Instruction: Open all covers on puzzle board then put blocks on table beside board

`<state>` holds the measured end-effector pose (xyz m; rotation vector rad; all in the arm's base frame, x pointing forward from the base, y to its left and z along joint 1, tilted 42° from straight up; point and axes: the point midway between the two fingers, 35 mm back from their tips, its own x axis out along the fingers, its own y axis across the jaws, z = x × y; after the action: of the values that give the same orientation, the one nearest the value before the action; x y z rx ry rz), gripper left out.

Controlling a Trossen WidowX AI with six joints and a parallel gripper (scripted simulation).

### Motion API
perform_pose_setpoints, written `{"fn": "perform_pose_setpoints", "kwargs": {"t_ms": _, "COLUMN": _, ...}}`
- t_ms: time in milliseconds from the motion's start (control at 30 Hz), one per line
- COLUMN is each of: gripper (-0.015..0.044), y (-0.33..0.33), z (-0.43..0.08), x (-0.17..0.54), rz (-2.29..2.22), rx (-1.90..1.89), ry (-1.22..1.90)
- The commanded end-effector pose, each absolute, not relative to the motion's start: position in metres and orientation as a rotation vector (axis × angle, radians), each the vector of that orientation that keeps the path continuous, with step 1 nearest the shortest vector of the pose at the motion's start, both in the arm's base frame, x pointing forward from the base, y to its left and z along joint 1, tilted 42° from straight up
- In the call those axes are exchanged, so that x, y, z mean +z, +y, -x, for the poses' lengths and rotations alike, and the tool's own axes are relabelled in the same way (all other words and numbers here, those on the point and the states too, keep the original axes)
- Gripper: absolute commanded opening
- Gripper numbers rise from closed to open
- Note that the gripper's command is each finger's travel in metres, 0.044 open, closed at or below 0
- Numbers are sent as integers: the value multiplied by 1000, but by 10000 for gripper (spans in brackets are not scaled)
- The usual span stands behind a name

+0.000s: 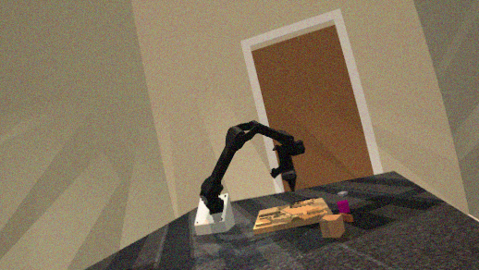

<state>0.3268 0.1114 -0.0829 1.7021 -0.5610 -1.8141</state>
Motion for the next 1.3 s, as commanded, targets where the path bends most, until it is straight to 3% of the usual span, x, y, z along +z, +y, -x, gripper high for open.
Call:
{"fn": "perform_pose_setpoints", "kwargs": {"t_ms": 0, "gripper": 0, "y": 112, "z": -327, "x": -83, "rz": -1695, "rx": -1818, "ry": -550}}
{"fn": "perform_pose_setpoints", "kwargs": {"t_ms": 1267, "gripper": 0, "y": 94, "z": -327, "x": -104, "rz": -1695, "rx": -1818, "ry": -550}}
